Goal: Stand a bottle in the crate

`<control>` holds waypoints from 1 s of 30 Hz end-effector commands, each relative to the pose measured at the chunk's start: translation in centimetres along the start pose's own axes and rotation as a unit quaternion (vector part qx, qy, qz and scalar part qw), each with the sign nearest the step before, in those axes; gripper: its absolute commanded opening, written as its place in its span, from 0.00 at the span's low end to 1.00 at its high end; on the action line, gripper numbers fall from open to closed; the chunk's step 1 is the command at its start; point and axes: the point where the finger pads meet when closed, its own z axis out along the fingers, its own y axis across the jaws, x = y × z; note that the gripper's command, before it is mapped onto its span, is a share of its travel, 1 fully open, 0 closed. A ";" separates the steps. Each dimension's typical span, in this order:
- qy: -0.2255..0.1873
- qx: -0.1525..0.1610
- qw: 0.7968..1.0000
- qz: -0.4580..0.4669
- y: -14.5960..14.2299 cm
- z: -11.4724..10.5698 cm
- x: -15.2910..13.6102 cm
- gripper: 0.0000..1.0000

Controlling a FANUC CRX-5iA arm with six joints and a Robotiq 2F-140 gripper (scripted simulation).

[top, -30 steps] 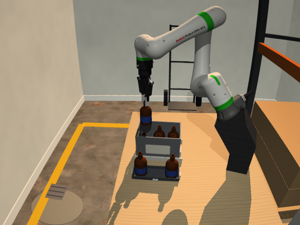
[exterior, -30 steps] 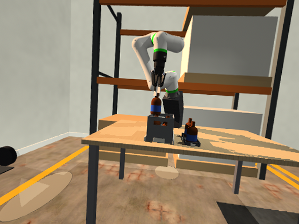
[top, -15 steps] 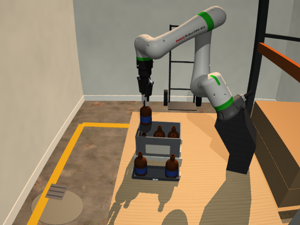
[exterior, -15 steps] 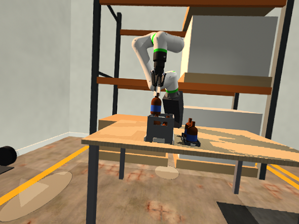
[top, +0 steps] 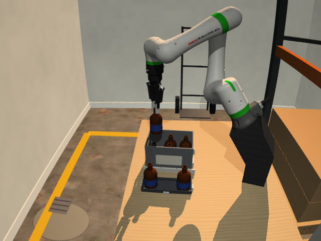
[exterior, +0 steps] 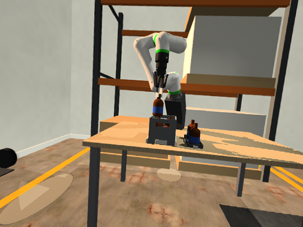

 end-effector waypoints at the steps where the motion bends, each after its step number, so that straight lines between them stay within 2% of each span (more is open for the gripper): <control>1: 0.000 0.000 1.000 0.000 0.0 0.0 0.0 0.00; 17: 0.000 0.000 1.000 0.000 0.0 0.5 0.0 0.00; 30: 0.000 0.000 1.000 0.000 0.0 2.0 0.0 0.00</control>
